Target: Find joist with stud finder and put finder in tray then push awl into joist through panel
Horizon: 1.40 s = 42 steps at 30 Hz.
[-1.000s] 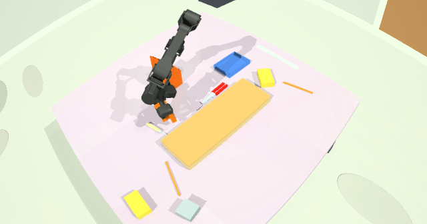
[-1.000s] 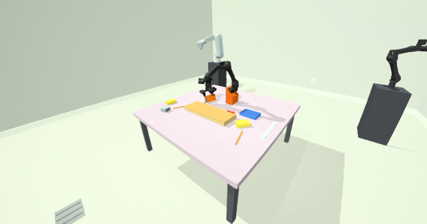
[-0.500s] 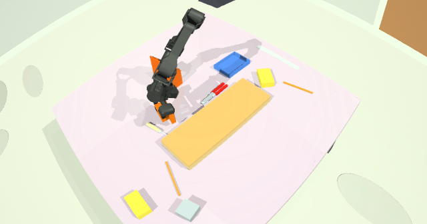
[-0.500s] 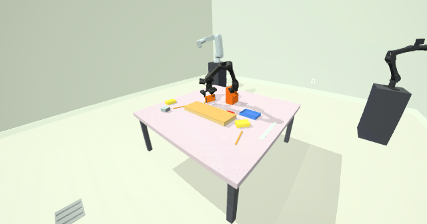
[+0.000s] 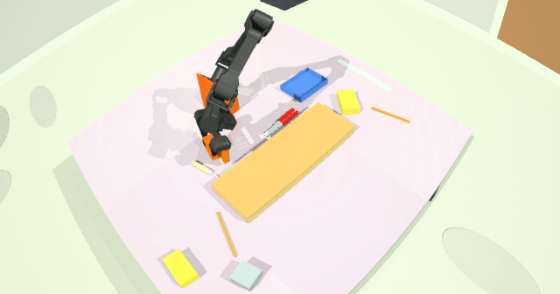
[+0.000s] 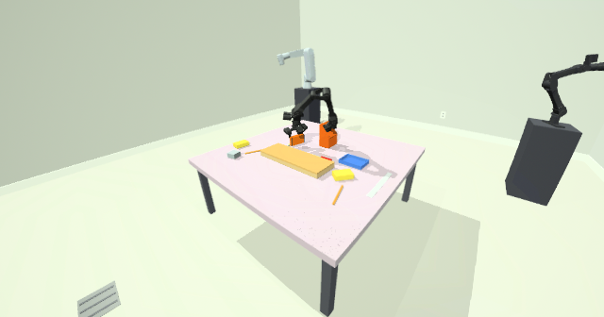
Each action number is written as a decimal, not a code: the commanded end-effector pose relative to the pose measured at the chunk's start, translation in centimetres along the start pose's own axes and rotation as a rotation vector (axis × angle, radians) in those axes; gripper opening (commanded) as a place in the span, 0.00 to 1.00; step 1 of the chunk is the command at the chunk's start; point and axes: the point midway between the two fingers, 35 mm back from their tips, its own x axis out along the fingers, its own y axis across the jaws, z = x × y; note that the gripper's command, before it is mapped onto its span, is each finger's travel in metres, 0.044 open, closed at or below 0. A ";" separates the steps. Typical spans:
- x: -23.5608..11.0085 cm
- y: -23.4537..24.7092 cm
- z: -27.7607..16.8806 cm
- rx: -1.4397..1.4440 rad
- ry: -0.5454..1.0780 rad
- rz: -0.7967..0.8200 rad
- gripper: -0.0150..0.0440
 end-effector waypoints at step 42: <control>-0.2 -0.3 0.7 0.009 0.308 -0.014 0.25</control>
